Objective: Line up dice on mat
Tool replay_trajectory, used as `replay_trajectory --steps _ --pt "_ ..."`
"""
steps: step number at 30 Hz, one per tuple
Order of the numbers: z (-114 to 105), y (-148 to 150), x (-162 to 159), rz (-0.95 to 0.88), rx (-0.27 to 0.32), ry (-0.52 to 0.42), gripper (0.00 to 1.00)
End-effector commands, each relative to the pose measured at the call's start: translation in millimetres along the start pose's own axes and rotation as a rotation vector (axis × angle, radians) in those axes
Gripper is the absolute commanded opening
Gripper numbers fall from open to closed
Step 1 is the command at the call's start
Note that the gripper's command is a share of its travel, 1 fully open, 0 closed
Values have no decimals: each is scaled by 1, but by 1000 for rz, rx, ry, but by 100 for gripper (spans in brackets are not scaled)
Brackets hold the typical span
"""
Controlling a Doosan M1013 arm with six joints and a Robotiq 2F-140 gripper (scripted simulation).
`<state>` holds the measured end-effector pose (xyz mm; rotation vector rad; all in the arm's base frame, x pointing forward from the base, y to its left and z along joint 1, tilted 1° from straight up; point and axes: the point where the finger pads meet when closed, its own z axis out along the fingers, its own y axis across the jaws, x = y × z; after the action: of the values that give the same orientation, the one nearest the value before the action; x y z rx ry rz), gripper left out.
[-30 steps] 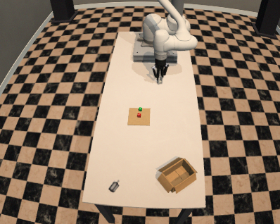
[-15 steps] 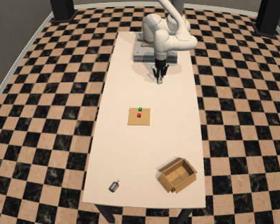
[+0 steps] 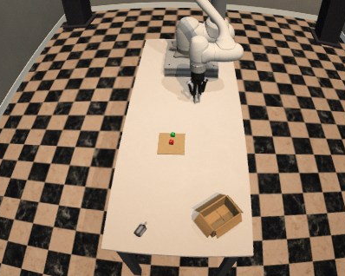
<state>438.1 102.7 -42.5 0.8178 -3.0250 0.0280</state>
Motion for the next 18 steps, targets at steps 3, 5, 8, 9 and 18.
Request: replay_trajectory --steps 3,5,8,9,18 --pt "-21 0 -1 0 0 -2 18" --pt "-35 0 -1 0 0 -2 18" --pt "-58 0 -1 0 0 -2 18" --pt "-65 0 -1 0 0 -2 18" --pt "-95 0 -1 0 0 -2 18"
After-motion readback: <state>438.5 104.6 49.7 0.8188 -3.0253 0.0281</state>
